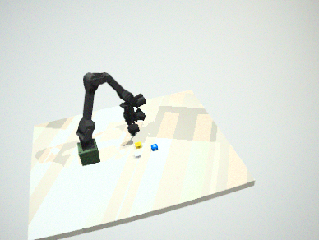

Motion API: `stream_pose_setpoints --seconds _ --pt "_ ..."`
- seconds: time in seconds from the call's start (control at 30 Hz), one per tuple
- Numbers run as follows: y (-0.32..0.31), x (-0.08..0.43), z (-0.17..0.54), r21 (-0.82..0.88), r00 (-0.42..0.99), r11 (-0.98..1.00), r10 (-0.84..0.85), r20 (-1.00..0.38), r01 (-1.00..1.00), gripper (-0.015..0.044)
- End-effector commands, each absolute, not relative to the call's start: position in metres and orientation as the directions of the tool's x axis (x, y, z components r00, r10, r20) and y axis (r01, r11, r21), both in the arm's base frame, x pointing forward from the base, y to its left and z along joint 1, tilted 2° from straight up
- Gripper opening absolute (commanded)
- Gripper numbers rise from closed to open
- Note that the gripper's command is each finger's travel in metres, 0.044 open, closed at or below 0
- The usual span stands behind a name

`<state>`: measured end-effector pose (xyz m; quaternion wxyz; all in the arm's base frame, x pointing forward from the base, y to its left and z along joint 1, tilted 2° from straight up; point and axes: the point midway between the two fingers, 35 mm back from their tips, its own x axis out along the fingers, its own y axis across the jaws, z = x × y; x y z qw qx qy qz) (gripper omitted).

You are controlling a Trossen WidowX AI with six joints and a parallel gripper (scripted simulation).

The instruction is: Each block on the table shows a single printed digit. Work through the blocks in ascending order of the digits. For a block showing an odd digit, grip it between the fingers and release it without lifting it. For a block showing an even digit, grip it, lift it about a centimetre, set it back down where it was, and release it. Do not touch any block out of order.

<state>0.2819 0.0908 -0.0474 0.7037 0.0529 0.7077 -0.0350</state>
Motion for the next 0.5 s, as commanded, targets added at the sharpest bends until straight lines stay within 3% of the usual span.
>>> stream_pose_setpoints --seconds 0.0,0.47 --pt "0.091 0.2816 -0.0482 0.026 -0.004 0.992 0.027 -1.0 0.127 0.0138" --pt "0.091 0.2816 -0.0482 0.026 -0.004 0.992 0.027 -1.0 0.127 0.012"
